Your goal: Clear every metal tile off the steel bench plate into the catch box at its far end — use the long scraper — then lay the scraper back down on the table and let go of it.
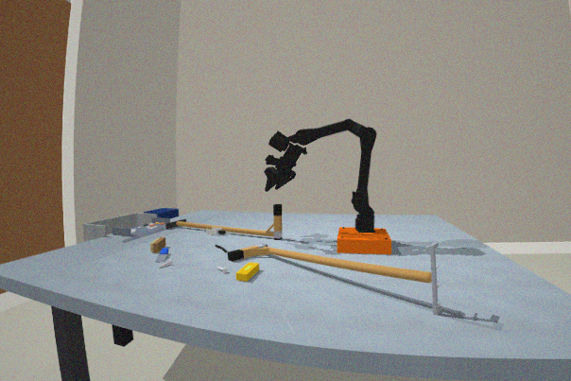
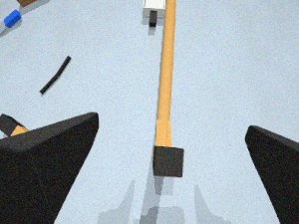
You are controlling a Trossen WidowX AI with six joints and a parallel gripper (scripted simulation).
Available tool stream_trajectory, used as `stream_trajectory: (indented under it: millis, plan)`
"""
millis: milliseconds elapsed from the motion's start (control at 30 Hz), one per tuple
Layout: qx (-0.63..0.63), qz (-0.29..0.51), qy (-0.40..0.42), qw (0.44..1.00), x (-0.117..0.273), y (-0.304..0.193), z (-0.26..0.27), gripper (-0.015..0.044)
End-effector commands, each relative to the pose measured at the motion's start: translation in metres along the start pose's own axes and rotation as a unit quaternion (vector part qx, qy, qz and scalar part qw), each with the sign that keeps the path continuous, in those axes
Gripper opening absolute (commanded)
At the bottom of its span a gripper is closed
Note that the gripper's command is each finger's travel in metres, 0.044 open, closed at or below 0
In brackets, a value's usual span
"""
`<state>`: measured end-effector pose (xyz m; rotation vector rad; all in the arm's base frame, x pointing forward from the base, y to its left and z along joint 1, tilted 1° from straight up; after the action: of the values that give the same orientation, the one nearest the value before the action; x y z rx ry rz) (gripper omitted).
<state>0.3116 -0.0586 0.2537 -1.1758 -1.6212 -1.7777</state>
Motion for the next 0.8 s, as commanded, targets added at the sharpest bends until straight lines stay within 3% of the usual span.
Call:
stream_trajectory:
  millis: [0,767]
  plan:
    - [-0.002,-0.006,-0.002,1.000,0.004,-0.012,0.000,0.0440]
    - [-0.001,-0.033,0.000,0.999,0.016,-0.063,0.000,0.0440]
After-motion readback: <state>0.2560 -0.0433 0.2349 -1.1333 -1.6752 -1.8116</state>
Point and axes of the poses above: the point midway between the two fingers, 35 mm back from their tips, its own x axis back along the fingers, its own z axis across the jaws, y = z × x, the point moved 8 cm from there along x, back along the fingers, and after that the axes turned 6 degrees about x, right-handed, at the moved point
